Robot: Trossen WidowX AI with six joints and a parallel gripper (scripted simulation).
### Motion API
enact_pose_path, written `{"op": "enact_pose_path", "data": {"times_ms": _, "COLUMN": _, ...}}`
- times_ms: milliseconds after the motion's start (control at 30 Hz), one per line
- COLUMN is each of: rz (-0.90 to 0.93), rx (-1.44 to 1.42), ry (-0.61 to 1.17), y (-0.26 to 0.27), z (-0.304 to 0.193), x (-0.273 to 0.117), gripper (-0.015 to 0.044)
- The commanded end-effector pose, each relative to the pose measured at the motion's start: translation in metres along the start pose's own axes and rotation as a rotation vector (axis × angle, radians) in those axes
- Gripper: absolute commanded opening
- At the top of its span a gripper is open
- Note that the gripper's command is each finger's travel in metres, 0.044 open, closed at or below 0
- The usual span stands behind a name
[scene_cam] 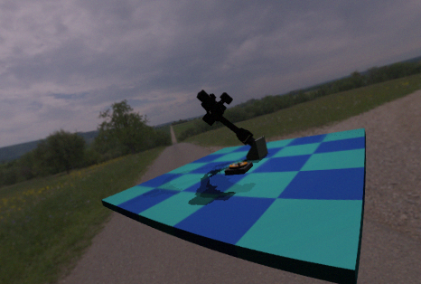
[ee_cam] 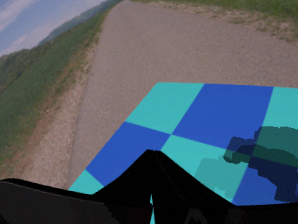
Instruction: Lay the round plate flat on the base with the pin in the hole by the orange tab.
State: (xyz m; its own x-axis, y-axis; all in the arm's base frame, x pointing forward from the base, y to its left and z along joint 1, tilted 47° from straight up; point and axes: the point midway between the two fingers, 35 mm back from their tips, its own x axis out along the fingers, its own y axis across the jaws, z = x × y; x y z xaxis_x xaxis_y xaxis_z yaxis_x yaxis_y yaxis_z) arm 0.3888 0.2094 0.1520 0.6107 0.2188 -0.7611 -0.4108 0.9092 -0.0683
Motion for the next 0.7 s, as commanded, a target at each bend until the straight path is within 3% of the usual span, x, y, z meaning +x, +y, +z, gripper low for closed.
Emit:
{"op": "enact_pose_path", "data": {"times_ms": 0, "rz": -0.125, "rx": 0.099, "ry": 0.194, "y": -0.017, "z": -0.043, "x": 0.027, "gripper": 0.0}}
{"op": "enact_pose_path", "data": {"times_ms": 200, "rz": -0.578, "rx": 0.244, "ry": 0.652, "y": -0.067, "z": -0.157, "x": 0.05, "gripper": 0.0}}
{"op": "enact_pose_path", "data": {"times_ms": 367, "rz": -0.829, "rx": 0.225, "ry": 0.812, "y": -0.089, "z": -0.198, "x": 0.041, "gripper": 0.0}}
{"op": "enact_pose_path", "data": {"times_ms": 667, "rz": -0.877, "rx": 0.214, "ry": 0.837, "y": -0.095, "z": -0.207, "x": 0.041, "gripper": 0.0}}
